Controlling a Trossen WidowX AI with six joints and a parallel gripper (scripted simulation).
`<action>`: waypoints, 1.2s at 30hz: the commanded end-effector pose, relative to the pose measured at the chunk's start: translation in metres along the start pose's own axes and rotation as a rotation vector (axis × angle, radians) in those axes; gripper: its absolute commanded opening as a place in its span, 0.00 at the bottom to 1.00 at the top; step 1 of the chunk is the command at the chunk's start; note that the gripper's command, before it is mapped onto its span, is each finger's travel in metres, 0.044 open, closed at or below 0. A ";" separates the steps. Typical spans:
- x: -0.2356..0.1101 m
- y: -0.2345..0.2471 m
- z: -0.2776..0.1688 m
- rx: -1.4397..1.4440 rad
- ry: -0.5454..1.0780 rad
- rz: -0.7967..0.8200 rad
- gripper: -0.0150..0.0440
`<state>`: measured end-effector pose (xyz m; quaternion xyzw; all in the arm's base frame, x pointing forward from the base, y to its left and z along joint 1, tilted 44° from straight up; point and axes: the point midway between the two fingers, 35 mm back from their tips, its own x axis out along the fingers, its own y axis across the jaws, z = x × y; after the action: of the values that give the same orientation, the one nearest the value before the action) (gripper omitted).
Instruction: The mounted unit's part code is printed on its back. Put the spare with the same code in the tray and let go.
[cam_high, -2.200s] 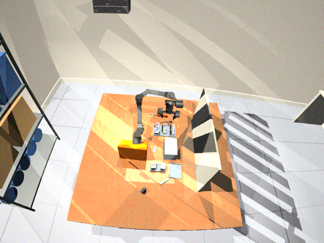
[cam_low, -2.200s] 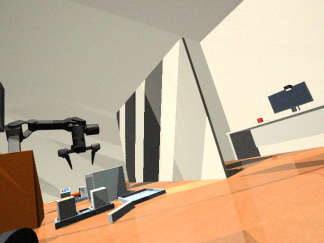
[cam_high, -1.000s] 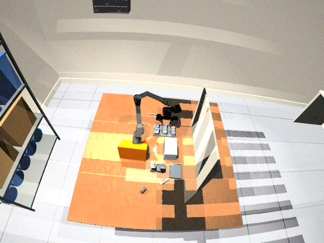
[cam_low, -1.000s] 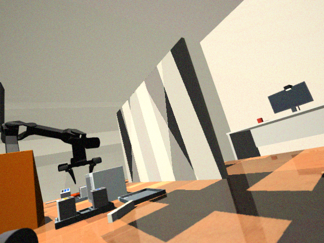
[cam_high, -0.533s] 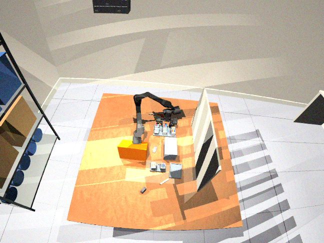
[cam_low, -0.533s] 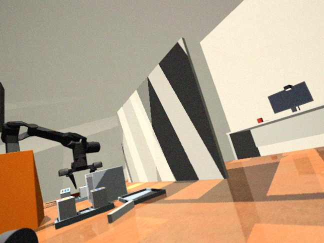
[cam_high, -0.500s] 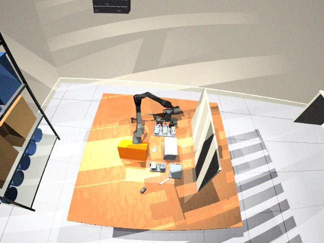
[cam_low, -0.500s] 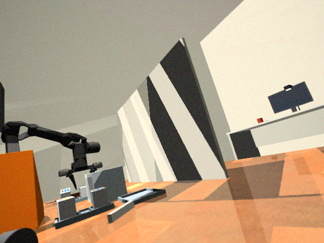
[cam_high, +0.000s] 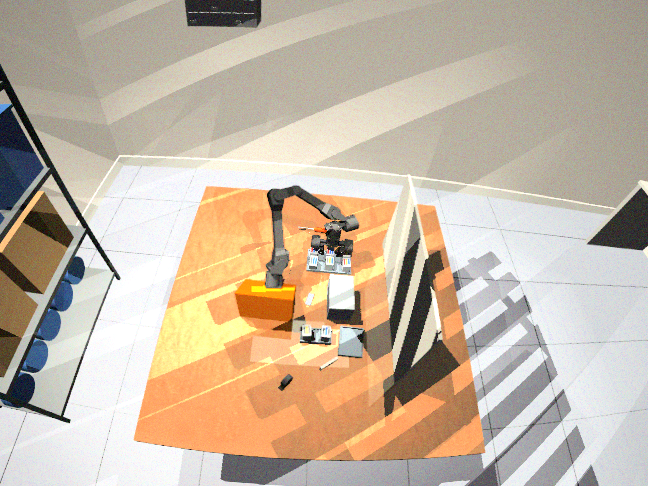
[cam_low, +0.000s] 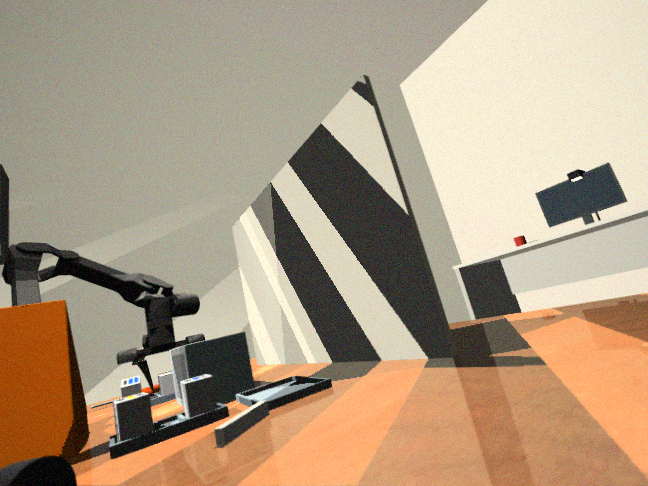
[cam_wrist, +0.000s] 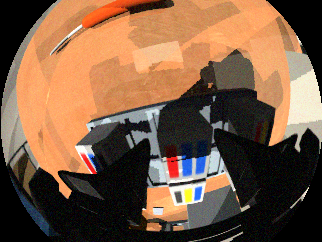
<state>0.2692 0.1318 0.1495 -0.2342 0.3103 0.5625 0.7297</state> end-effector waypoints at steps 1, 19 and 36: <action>0.006 0.001 -0.001 0.004 0.003 0.001 0.76; 0.005 0.001 0.000 0.001 -0.001 0.002 0.42; -0.022 -0.002 -0.001 0.001 0.007 0.002 0.25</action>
<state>0.2659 0.1267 0.1528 -0.2331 0.3160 0.5660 0.7249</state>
